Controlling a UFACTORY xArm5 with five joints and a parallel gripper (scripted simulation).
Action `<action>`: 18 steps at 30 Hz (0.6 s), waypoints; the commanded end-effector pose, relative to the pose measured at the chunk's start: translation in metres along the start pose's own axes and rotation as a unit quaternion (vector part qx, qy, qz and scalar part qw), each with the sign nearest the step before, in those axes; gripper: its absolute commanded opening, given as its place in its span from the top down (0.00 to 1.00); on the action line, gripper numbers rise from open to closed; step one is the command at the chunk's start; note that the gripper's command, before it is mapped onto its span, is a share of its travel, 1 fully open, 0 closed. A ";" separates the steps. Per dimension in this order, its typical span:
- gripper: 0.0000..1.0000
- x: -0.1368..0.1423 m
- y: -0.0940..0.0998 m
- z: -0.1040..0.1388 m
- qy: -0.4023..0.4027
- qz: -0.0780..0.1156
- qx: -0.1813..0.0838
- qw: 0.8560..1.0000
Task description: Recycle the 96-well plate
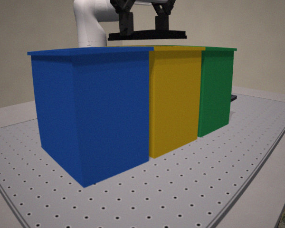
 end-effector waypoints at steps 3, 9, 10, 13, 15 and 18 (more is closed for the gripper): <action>1.00 0.000 0.001 -0.001 0.000 0.000 0.002 1.000; 0.00 0.000 0.000 -0.001 0.000 0.000 0.002 1.000; 0.00 0.000 0.000 -0.001 0.000 0.000 0.002 1.000; 0.00 0.000 0.000 -0.001 0.000 0.000 0.002 1.000; 0.00 0.000 0.000 -0.001 0.000 0.000 0.002 1.000; 0.00 0.000 0.000 -0.001 0.000 0.000 0.002 1.000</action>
Point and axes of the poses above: the point where the finger pads meet when closed, its own y axis back along the fingers, its own x axis across the jaws, z = x × y, the point moved 3 cm from there along y, back along the fingers, and after that the axes turned 12 degrees about -y, right-handed, at the moved point
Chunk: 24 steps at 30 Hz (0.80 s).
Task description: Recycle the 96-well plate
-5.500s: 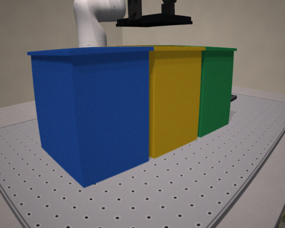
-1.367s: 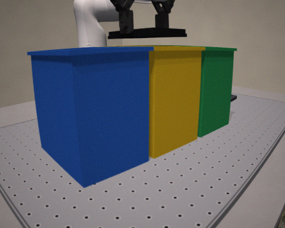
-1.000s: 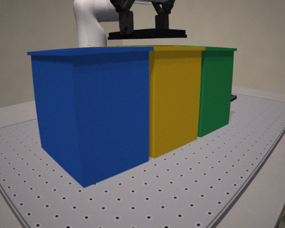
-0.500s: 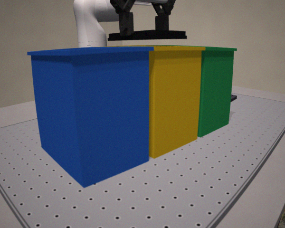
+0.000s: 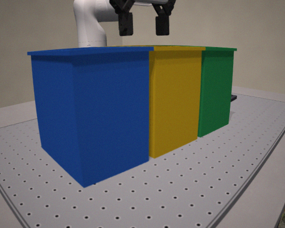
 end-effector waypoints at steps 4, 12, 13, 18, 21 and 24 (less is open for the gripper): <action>0.00 0.000 0.001 -0.001 0.000 0.000 0.002 1.000; 0.00 0.000 0.001 -0.001 0.000 0.000 0.002 1.000; 0.00 0.000 0.001 -0.001 0.000 0.000 0.002 1.000; 0.00 0.000 0.001 -0.001 0.000 0.000 0.002 1.000; 0.00 0.000 0.001 -0.001 0.000 0.000 0.002 1.000; 0.00 0.000 0.007 -0.001 0.000 0.000 0.002 1.000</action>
Point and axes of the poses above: the point where the finger pads meet when closed, its own y axis back along the fingers, its own x axis across the jaws, z = x × y, the point moved 3 cm from there along y, back along the fingers, and after that the axes turned 12 degrees about -y, right-handed, at the moved point
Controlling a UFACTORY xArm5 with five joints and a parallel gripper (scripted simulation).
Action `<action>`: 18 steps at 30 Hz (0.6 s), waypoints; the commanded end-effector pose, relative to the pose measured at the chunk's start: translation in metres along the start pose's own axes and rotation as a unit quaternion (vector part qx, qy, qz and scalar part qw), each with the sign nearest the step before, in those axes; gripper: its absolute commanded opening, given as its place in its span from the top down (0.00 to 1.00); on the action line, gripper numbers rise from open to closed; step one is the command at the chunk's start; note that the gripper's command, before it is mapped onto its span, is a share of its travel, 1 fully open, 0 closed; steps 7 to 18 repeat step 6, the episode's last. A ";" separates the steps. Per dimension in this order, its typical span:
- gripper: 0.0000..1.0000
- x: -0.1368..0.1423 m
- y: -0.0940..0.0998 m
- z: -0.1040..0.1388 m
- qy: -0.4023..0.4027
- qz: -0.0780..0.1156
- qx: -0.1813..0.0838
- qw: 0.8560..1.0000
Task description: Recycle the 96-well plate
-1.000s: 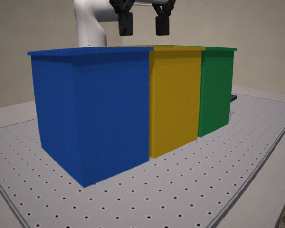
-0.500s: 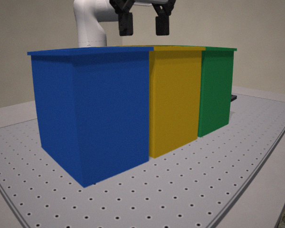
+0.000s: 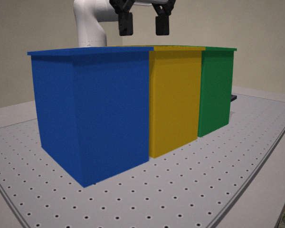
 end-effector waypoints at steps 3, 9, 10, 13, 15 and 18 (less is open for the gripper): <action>0.00 0.000 0.006 -0.001 0.000 0.000 0.002 1.000; 0.00 0.000 0.006 -0.001 0.000 0.000 0.002 1.000; 0.00 0.000 0.006 -0.001 0.000 0.000 0.002 1.000; 0.00 0.000 0.006 -0.001 0.000 0.000 0.002 1.000; 0.00 0.000 0.006 -0.001 0.000 0.000 0.002 1.000; 0.00 0.000 0.006 -0.001 0.000 0.000 0.002 1.000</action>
Point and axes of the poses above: the point where the finger pads meet when closed, its own y axis back along the fingers, its own x axis across the jaws, z = x × y, the point moved 3 cm from there along y, back along the fingers, and after that the axes turned 12 degrees about -y, right-handed, at the moved point
